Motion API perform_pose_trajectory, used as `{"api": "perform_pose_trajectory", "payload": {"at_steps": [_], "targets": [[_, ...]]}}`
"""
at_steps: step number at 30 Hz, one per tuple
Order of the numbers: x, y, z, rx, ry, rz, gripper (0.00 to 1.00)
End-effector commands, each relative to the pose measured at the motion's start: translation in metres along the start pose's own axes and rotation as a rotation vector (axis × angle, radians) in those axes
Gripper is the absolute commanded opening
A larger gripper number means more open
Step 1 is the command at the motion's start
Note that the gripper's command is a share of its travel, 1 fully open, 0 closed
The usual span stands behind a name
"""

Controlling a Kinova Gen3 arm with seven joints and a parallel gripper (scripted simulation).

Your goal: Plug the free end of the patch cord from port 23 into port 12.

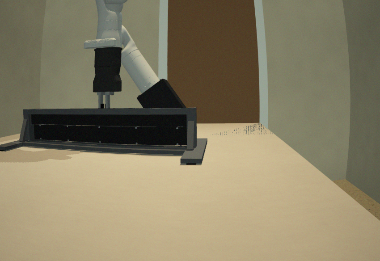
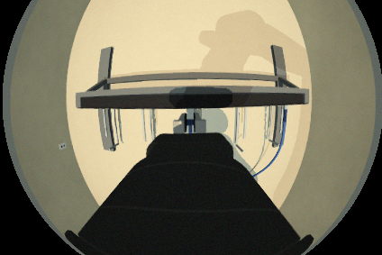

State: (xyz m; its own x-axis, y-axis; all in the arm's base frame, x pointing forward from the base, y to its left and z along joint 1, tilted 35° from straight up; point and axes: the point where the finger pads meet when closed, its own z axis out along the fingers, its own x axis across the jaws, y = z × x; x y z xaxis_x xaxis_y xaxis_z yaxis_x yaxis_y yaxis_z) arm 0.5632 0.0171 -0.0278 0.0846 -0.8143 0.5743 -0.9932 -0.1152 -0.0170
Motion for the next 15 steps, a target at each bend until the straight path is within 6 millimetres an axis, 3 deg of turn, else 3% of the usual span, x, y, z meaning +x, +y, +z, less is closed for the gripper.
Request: {"api": "perform_pose_trajectory", "payload": {"at_steps": [1,15], "targets": [[0.0044,0.0000,0.0005,-0.005,0.008,-0.007,0.00],[0.0042,-0.0022,0.0004,-0.005,0.007,-0.007,0.00]]}}
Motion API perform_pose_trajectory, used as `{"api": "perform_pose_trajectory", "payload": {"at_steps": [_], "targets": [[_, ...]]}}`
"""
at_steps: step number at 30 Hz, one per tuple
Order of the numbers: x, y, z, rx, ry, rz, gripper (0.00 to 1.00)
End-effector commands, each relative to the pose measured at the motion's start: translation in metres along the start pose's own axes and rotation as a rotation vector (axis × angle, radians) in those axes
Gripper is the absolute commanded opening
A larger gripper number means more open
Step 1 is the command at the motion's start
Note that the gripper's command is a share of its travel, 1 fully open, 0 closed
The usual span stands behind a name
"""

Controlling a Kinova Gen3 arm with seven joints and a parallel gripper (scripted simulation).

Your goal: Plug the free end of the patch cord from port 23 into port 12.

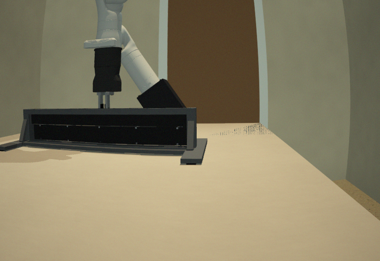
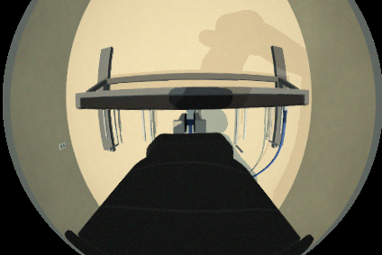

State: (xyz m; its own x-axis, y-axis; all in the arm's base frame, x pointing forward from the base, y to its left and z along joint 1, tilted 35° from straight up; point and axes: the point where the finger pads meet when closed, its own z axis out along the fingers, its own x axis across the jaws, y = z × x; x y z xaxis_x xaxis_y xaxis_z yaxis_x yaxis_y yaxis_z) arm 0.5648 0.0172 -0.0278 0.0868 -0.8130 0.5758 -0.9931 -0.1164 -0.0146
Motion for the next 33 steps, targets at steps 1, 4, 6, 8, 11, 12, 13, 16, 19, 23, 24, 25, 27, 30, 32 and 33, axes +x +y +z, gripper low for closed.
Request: {"api": "perform_pose_trajectory", "payload": {"at_steps": [1,4,6,8,11,12,13,16,19,23,24,25,27,30,32,33], "targets": [[0.0042,-0.0008,0.0002,-0.004,0.005,-0.004,0.00],[0.0042,-0.0008,0.0002,-0.004,0.005,-0.004,0.00],[0.0043,-0.0009,0.0002,-0.004,0.005,-0.003,0.00],[0.0044,-0.0010,0.0002,-0.004,0.005,-0.003,0.00],[0.0045,-0.0012,0.0001,-0.003,0.004,-0.001,0.00],[0.0046,-0.0012,0.0001,-0.003,0.004,-0.001,0.00],[0.0046,-0.0013,0.0001,-0.003,0.004,-0.001,0.00],[0.0046,-0.0014,0.0001,-0.003,0.004,-0.001,0.00],[0.0043,-0.0023,-0.0002,-0.002,0.003,0.000,0.00],[0.0040,-0.0039,-0.0006,-0.001,0.001,0.001,0.00],[0.0040,-0.0041,-0.0006,-0.001,0.001,0.002,0.00],[0.0040,-0.0042,-0.0006,-0.001,0.000,0.002,0.00],[0.0041,-0.0042,-0.0005,-0.002,0.000,0.003,0.00],[0.0043,-0.0038,-0.0003,-0.002,0.000,0.003,0.00],[0.0043,-0.0040,-0.0003,-0.002,0.000,0.004,0.00],[0.0043,-0.0040,-0.0003,-0.002,0.000,0.004,0.00]]}}
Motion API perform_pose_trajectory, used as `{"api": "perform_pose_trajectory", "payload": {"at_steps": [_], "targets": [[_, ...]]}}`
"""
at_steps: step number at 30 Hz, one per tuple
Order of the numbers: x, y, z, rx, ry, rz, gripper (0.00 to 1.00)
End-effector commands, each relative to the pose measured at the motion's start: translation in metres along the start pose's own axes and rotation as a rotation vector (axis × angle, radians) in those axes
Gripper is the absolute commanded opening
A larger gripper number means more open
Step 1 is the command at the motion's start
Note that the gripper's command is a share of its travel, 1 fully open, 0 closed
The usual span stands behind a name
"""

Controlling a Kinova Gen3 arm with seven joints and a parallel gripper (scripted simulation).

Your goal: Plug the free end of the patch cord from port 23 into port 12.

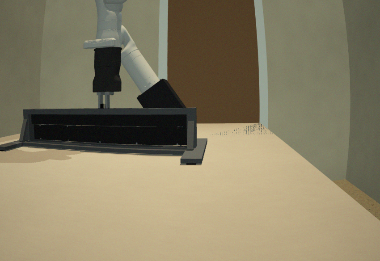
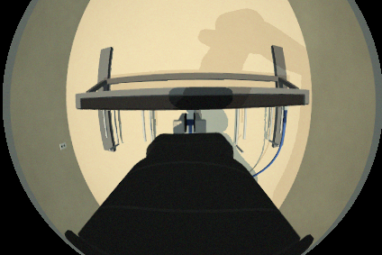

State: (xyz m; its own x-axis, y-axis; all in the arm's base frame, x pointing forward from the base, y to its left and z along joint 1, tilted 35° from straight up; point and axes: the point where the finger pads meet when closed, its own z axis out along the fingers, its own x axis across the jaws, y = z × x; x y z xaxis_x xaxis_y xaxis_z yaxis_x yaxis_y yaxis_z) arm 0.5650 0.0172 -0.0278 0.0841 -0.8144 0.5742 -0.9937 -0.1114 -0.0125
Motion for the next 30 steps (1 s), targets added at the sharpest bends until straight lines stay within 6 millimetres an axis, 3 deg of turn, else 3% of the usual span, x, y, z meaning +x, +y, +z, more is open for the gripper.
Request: {"api": "perform_pose_trajectory", "payload": {"at_steps": [1,30], "targets": [[0.0044,-0.0039,-0.0004,0.003,0.002,0.001,0.00],[0.0053,-0.0087,-0.0015,0.013,-0.003,0.009,0.00]]}}
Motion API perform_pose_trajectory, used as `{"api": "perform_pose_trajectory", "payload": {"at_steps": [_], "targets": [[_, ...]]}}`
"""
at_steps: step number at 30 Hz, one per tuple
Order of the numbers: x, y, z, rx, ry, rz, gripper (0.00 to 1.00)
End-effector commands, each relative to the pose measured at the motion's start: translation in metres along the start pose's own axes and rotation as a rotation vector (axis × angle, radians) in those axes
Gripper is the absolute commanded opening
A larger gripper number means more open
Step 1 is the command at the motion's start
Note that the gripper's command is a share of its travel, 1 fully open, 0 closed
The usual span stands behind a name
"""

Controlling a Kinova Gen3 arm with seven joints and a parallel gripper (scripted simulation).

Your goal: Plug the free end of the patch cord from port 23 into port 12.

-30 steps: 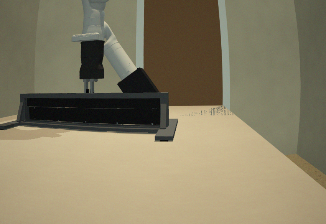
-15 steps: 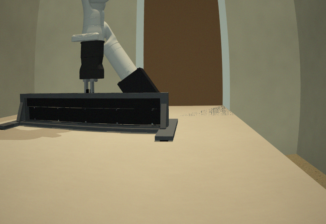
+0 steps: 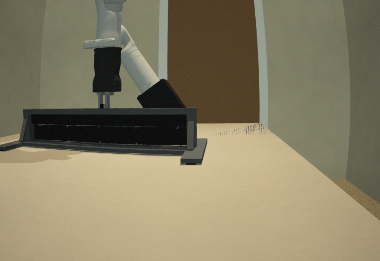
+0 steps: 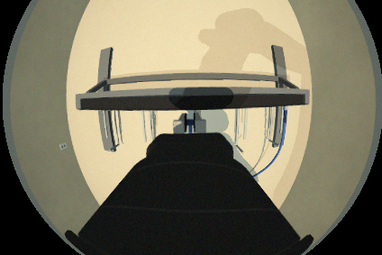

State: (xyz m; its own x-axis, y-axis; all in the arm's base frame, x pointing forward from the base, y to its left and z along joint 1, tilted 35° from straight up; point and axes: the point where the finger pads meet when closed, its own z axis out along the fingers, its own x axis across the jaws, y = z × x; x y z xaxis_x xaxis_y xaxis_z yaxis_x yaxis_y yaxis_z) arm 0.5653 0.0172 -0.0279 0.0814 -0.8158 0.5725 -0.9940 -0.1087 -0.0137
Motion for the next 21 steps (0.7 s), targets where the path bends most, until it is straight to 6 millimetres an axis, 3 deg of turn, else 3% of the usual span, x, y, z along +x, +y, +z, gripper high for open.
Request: {"api": "perform_pose_trajectory", "payload": {"at_steps": [1,21], "targets": [[0.0054,-0.0086,-0.0016,0.014,-0.001,0.007,0.00],[0.0061,-0.0109,-0.0023,0.020,-0.002,0.010,0.00]]}}
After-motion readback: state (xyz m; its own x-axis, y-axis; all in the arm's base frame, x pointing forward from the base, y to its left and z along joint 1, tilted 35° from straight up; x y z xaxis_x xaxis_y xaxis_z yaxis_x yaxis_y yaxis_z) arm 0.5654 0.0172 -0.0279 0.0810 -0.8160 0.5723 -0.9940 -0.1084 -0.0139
